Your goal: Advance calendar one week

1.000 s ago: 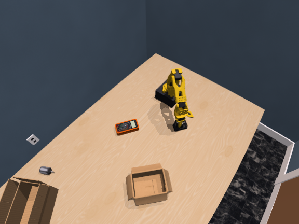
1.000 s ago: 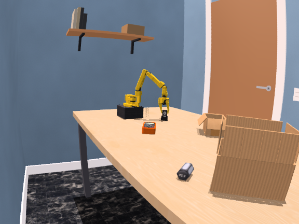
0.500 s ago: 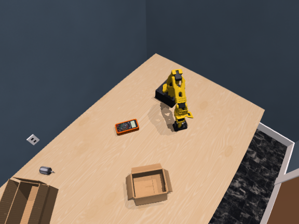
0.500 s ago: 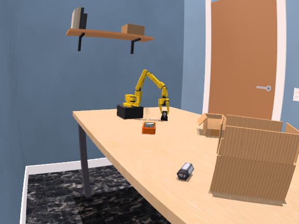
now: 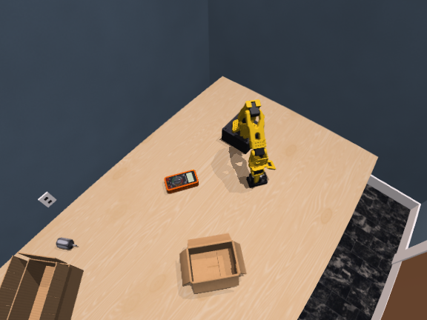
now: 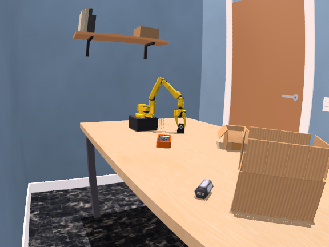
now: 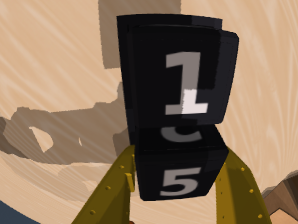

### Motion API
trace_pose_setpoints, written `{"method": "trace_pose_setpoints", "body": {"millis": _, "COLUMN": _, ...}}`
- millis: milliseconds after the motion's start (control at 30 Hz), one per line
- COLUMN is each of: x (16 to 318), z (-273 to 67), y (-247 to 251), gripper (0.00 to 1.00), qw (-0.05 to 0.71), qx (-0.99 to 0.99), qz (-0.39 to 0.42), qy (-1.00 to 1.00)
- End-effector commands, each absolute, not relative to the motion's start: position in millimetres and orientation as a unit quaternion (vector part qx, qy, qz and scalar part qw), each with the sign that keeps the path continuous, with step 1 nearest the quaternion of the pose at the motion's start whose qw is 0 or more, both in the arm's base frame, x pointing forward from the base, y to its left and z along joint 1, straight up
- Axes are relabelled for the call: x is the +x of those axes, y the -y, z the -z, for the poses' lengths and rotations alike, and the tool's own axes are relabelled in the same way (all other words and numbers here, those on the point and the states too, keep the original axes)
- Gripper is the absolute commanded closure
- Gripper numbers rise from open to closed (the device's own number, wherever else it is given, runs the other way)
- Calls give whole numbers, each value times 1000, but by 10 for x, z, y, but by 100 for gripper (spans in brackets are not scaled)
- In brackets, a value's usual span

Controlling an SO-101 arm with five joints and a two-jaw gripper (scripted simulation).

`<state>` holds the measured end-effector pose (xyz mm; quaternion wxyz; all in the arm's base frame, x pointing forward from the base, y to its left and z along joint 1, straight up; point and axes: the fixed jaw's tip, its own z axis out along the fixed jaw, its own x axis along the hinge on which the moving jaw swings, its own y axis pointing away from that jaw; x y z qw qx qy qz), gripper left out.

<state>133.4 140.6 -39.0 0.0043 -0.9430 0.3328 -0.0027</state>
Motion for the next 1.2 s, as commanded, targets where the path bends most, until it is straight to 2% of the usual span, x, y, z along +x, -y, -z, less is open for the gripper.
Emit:
{"method": "trace_pose_setpoints", "body": {"millis": 0, "x": 1314, "z": 430, "y": -1358, "gripper": 100, "qw": -5, "qx": -943, "qz": -2, "qy": -333}}
{"method": "trace_pose_setpoints", "body": {"millis": 633, "x": 1314, "z": 491, "y": -1358, "gripper": 100, "qw": -5, "qx": -943, "qz": -2, "qy": -333}}
{"method": "trace_pose_setpoints", "body": {"millis": 967, "x": 1314, "z": 491, "y": -1358, "gripper": 83, "qw": -5, "qx": -943, "qz": -2, "qy": -333}}
{"method": "trace_pose_setpoints", "body": {"millis": 1167, "x": 1314, "z": 491, "y": -1358, "gripper": 82, "qw": -5, "qx": -943, "qz": -2, "qy": -333}}
